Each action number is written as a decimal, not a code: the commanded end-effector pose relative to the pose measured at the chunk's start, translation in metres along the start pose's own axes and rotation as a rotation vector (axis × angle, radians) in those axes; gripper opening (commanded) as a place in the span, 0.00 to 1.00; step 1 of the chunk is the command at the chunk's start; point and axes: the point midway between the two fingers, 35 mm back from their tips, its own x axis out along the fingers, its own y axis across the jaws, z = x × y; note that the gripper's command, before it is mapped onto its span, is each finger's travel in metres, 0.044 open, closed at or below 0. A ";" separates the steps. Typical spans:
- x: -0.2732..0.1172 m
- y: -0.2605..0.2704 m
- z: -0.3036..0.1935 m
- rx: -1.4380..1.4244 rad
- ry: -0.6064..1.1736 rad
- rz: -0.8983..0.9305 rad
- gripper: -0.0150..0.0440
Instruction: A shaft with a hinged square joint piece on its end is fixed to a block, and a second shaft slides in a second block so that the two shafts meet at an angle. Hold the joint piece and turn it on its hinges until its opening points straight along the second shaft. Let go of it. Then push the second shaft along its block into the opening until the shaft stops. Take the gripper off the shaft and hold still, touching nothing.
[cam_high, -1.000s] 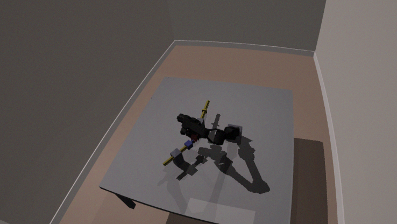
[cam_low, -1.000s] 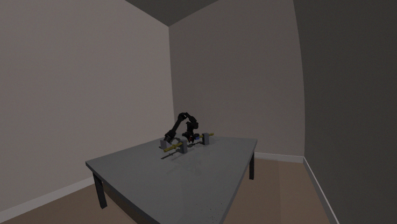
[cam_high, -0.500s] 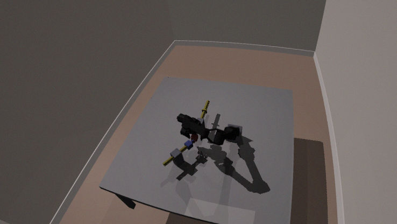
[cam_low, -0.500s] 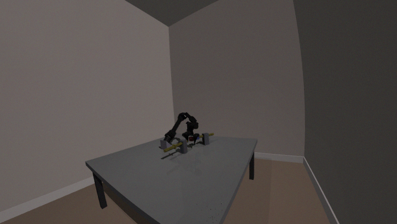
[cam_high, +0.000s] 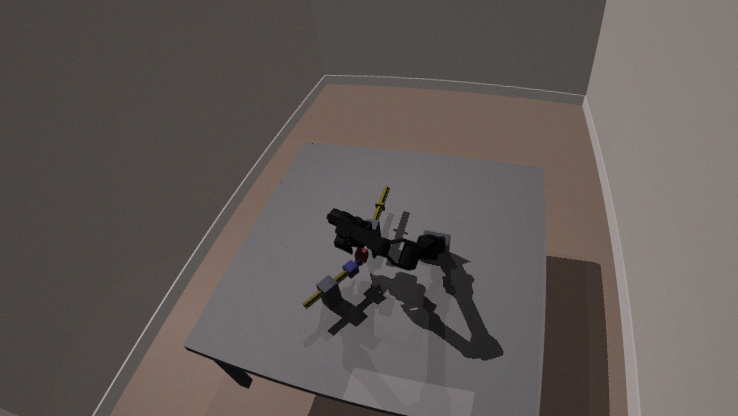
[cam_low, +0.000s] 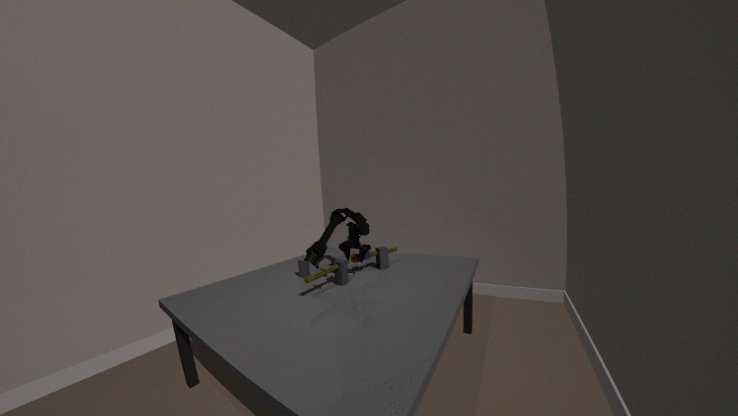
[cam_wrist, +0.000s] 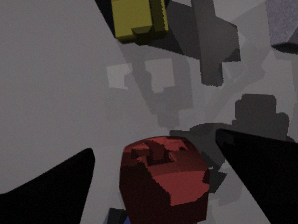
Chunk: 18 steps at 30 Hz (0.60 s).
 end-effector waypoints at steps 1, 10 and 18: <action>-0.009 0.000 -0.002 -0.009 -0.026 0.008 1.00; -0.040 0.004 0.002 -0.183 -0.046 0.073 1.00; -0.084 0.004 0.007 -0.418 -0.107 0.157 1.00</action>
